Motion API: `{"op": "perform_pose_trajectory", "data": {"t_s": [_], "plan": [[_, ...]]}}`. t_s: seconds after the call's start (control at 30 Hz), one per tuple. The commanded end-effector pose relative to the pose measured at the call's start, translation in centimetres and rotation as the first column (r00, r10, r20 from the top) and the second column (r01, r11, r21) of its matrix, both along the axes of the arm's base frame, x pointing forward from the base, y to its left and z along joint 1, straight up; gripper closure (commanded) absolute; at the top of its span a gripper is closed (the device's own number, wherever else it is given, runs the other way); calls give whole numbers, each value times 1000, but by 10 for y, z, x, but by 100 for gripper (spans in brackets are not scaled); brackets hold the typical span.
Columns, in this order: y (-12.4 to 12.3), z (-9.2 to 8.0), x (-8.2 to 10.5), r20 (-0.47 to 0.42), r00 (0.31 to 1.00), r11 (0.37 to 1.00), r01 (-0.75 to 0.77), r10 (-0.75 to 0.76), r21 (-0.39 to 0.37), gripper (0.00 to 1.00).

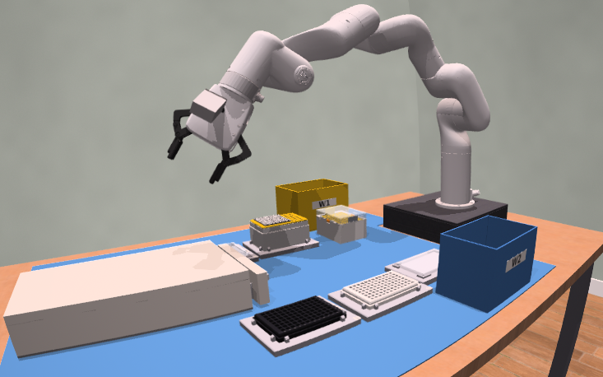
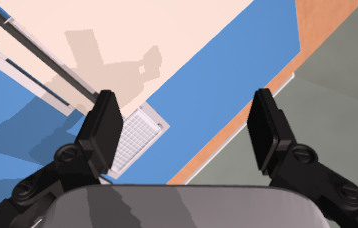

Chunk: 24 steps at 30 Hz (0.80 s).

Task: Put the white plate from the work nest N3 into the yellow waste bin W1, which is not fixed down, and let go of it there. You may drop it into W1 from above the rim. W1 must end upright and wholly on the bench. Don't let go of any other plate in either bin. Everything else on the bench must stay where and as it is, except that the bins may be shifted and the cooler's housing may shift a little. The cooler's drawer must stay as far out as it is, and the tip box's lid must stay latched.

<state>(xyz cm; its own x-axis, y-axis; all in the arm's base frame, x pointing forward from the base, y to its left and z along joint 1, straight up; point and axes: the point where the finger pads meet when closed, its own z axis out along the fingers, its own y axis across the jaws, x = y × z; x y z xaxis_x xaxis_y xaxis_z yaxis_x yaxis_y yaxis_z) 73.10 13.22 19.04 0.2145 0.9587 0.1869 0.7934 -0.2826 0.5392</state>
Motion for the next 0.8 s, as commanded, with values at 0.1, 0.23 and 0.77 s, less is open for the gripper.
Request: {"op": "perform_pose_trajectory", "data": {"t_s": [0.1, 0.23, 0.77], "plan": [[-6, 6, -24, -64, 992, 993, 112, -108, 46, 0], [-11, 8, -43, -117, 976, 978, 194, -185, 72, 0], [-23, 10, -98, -247, 899, 912, 397, -362, 107, 0]]}}
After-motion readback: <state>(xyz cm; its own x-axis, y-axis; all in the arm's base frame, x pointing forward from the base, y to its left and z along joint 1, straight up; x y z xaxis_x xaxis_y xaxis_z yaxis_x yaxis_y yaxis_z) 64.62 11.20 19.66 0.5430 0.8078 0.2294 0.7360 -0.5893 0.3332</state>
